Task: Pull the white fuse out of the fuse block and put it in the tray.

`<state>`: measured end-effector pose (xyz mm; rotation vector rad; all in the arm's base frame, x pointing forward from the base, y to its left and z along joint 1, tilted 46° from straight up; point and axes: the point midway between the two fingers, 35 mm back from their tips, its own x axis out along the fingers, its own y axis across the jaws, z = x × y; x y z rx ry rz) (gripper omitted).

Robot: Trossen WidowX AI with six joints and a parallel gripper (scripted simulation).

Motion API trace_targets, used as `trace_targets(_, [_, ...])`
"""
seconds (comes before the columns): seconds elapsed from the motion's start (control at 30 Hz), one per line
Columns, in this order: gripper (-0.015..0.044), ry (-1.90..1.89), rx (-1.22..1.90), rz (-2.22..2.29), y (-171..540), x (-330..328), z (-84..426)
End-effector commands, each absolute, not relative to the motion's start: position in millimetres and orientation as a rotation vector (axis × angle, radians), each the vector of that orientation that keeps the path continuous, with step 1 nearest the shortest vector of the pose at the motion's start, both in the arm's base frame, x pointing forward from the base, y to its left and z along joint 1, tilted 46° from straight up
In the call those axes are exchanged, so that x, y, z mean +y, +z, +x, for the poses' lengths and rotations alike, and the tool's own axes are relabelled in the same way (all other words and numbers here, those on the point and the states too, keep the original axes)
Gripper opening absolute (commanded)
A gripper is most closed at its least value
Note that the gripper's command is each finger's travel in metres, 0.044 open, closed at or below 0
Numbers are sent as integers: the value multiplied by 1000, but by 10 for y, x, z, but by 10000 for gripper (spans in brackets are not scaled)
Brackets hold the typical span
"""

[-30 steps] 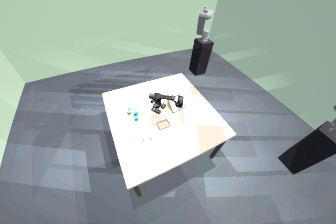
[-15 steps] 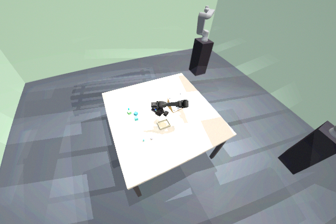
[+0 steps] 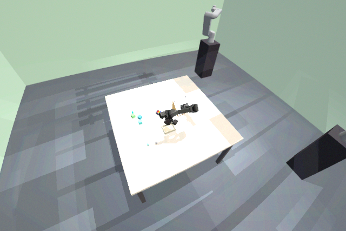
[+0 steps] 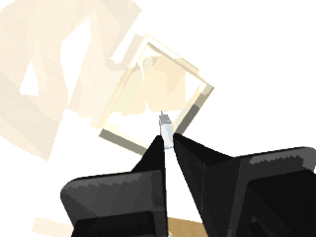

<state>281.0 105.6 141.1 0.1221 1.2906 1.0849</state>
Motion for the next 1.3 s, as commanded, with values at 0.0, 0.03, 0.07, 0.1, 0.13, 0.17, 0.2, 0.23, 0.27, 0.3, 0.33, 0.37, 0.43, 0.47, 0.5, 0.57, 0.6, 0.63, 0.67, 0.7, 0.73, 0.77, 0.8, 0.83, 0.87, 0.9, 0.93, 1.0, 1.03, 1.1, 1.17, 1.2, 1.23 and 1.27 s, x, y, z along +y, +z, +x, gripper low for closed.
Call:
trace_targets(0.0, [0, 1083, 1286, 128, 1417, 1093, 2810])
trace_targets(0.03, [0, 1083, 1286, 128, 1406, 1104, 2809])
trace_targets(0.07, [0, 1083, 1286, 128, 1394, 1116, 2808])
trace_targets(0.1, [0, 1083, 1286, 128, 1383, 1127, 2807])
trace_targets(0.13, [0, 1083, 1286, 128, 1372, 1138, 2806])
trace_targets(0.17, [0, 1083, 1286, 128, 1360, 1150, 2804])
trace_targets(0.2, [0, 1083, 1286, 128, 1349, 1161, 2803])
trace_targets(0.23, [0, 1083, 1286, 128, 1338, 1172, 2802])
trace_targets(0.27, [0, 1083, 1286, 128, 1327, 1184, 2800])
trace_targets(0.3, [0, 1083, 1286, 128, 1315, 1195, 2798])
trace_targets(0.33, [0, 1083, 1286, 128, 1304, 1206, 2797])
trace_targets(0.37, [0, 1083, 1285, 128, 1293, 1218, 2795])
trace_targets(0.43, [0, 1084, 1285, 128, 1271, 1240, 2791])
trace_targets(0.47, [0, 1084, 1285, 128, 1260, 1252, 2789])
trace_targets(0.5, [0, 1084, 1285, 129, 1249, 1263, 2787])
trace_targets(0.57, [0, 1084, 1285, 129, 1227, 1286, 2782])
trace_targets(0.6, [0, 1084, 1285, 129, 1217, 1297, 2779])
trace_targets(0.63, [0, 1084, 1285, 129, 1206, 1309, 2777])
trace_targets(0.67, [0, 1084, 1285, 129, 1195, 1320, 2774])
trace_targets(0.7, [0, 1085, 1285, 129, 1184, 1331, 2771])
trace_targets(0.73, [0, 1085, 1285, 129, 1176, 1340, 2769])
trace_targets(0.77, [0, 1085, 1285, 130, 1171, 1346, 2768])
trace_targets(0.8, [0, 1085, 1285, 130, 1169, 1348, 2767])
trace_targets(0.83, [26, 1086, 1284, 121, 1190, 1327, 2778])
trace_targets(0.87, [53, 1086, 1284, 121, 1190, 1327, 2778])
trace_targets(0.9, [79, 1086, 1284, 121, 1190, 1327, 2778])
trace_targets(0.93, [105, 1086, 1284, 121, 1190, 1327, 2778])
trace_targets(1.0, [157, 1086, 1284, 121, 1190, 1327, 2778])
trace_targets(1.03, [184, 1086, 1284, 121, 1190, 1327, 2778])
trace_targets(1.1, [236, 1086, 1284, 121, 1190, 1327, 2778])
trace_targets(1.17, [289, 1086, 1284, 121, 1190, 1327, 2778])
trace_targets(1.2, [315, 1086, 1284, 121, 1190, 1327, 2778])
trace_targets(1.23, [330, 1086, 1284, 121, 1204, 1312, 2781])
trace_targets(1.27, [330, 1085, 1285, 122, 1246, 1269, 2790])
